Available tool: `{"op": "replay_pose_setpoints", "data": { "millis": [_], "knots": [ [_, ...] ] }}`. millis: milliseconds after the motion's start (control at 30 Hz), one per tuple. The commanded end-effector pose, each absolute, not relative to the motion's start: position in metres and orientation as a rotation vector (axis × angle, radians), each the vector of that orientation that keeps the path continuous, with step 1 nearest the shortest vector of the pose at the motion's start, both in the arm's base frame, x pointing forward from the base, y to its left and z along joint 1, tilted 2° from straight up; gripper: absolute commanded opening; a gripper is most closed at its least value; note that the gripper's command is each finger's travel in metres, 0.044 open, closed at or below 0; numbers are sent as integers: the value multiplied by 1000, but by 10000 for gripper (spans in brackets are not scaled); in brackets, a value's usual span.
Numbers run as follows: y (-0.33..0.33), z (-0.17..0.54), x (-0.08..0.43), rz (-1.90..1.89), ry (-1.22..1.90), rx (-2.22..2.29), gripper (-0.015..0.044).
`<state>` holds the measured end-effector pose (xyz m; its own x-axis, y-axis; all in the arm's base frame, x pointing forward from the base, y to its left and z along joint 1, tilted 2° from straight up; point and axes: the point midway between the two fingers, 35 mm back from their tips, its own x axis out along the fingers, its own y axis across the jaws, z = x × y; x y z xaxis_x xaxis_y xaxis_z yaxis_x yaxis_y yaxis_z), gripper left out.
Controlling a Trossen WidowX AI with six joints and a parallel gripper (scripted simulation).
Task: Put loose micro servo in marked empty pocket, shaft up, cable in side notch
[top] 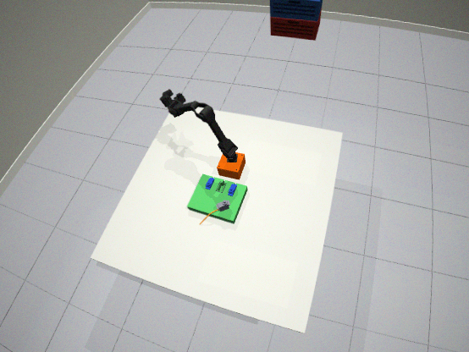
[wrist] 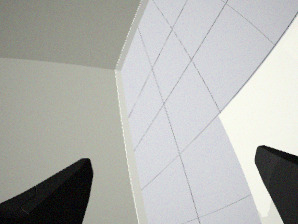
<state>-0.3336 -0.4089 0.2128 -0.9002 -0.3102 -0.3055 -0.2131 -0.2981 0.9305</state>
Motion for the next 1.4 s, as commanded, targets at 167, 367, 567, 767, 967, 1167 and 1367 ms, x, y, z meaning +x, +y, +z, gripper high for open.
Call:
{"op": "replay_pose_setpoints", "data": {
  "millis": [167, 367, 567, 767, 967, 1167, 1367],
  "knots": [
    [-438, 211, -283, -2413, -1505, 785, 440],
    [-451, 205, -252, -2432, -1292, 824, 440],
    [-465, 199, -218, -2430, -1059, 851, 440],
    [-474, 194, -187, -2409, -873, 868, 440],
    [-483, 187, -151, -2372, -626, 871, 440],
    [-488, 180, -115, -2309, -395, 864, 440],
    [-492, 174, -78, -2229, -185, 835, 440]
  ]
}}
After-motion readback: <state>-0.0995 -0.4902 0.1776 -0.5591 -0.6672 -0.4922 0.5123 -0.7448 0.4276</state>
